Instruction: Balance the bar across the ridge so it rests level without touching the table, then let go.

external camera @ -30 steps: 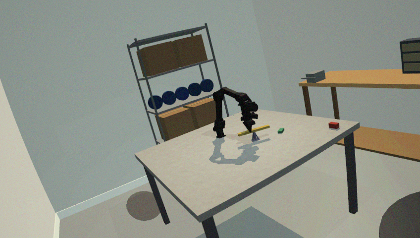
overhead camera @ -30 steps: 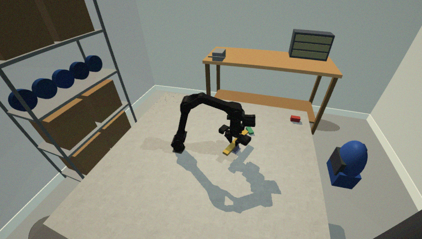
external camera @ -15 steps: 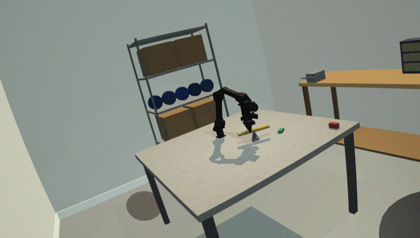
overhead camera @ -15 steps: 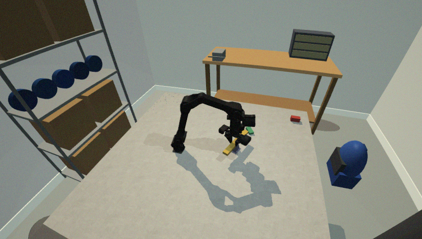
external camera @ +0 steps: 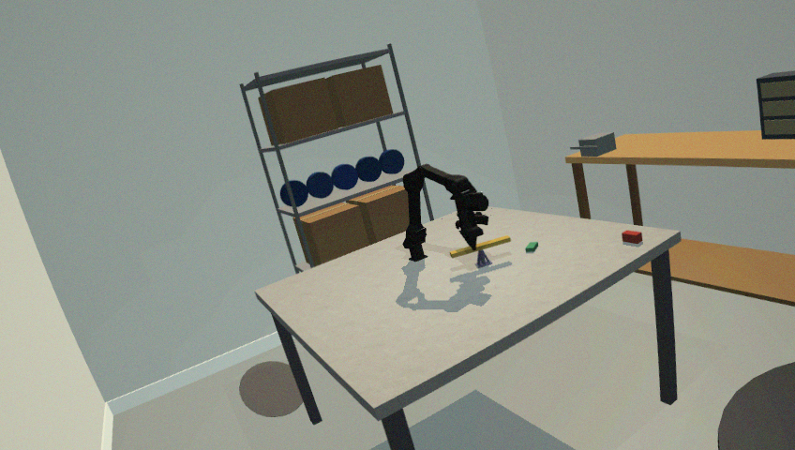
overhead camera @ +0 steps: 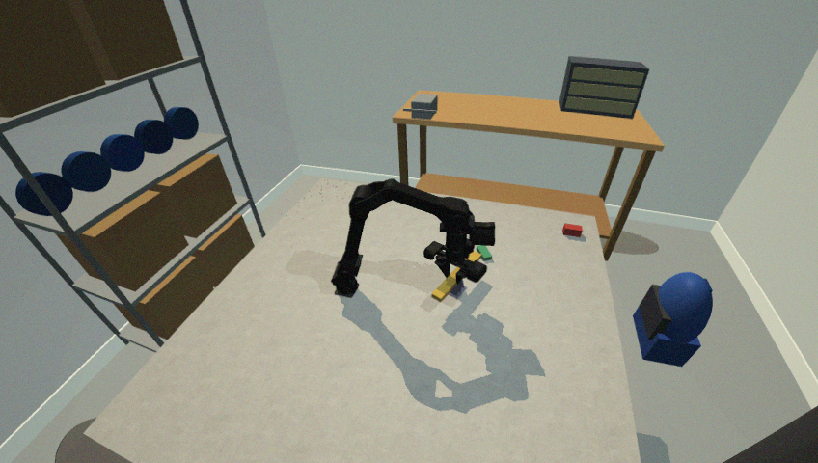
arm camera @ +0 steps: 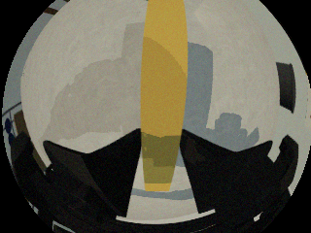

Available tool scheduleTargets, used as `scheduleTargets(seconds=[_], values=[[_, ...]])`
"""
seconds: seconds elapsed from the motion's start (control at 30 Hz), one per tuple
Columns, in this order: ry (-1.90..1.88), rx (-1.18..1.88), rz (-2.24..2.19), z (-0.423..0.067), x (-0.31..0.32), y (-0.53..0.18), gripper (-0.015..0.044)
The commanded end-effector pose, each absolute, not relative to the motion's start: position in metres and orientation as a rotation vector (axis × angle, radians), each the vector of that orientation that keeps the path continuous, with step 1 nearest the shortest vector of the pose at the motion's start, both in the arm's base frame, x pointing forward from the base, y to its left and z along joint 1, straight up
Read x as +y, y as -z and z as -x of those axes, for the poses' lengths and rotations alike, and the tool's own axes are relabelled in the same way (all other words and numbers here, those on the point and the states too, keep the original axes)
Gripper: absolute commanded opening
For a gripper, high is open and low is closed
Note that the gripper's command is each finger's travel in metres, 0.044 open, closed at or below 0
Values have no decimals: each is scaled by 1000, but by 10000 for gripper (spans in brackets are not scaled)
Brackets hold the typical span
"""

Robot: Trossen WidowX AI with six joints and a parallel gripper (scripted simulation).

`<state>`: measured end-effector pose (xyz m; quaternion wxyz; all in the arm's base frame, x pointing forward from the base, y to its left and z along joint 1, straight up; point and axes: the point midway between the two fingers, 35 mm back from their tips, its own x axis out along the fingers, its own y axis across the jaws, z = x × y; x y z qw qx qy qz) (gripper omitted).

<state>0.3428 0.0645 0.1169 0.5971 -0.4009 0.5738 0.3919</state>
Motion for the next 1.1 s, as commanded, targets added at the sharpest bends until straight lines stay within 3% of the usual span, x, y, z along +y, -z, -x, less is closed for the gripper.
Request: scheduleTargets(seconds=[0.0,1.07], values=[[-909,1332,931,-343,64,-117,168],[-909,1332,931,-343,64,-117,185]])
